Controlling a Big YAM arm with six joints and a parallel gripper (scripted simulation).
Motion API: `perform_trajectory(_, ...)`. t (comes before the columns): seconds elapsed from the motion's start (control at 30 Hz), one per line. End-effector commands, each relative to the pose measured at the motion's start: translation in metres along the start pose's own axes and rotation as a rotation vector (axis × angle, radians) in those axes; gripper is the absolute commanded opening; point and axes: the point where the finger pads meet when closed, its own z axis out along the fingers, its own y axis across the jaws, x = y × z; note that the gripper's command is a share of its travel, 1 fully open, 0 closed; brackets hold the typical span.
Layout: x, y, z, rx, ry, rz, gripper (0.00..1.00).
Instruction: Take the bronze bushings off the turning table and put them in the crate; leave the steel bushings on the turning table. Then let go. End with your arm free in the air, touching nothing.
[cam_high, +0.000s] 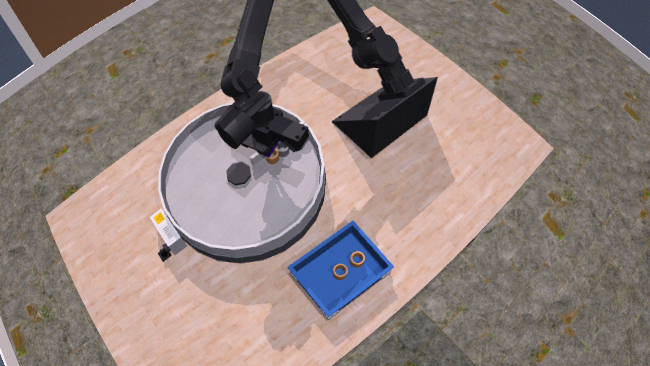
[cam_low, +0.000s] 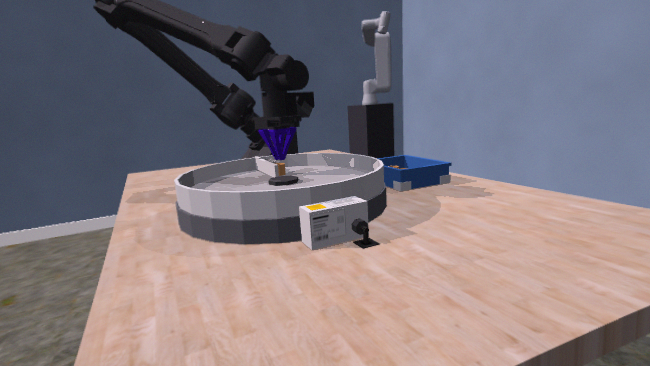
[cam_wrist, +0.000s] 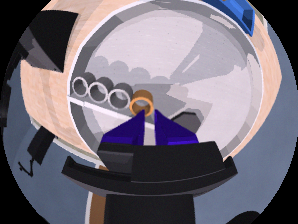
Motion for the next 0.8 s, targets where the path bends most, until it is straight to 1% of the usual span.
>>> perform_trajectory(0.0,0.0023,-0.0143,-0.0199,0.044,0.009,0.01,0.13)
perform_trajectory(0.6,0.0023,-0.0144,-0.0199,0.044,0.009,0.01,0.13)
perform_trajectory(0.77,0.0021,-0.018,-0.0213,0.046,0.008,0.011,0.13)
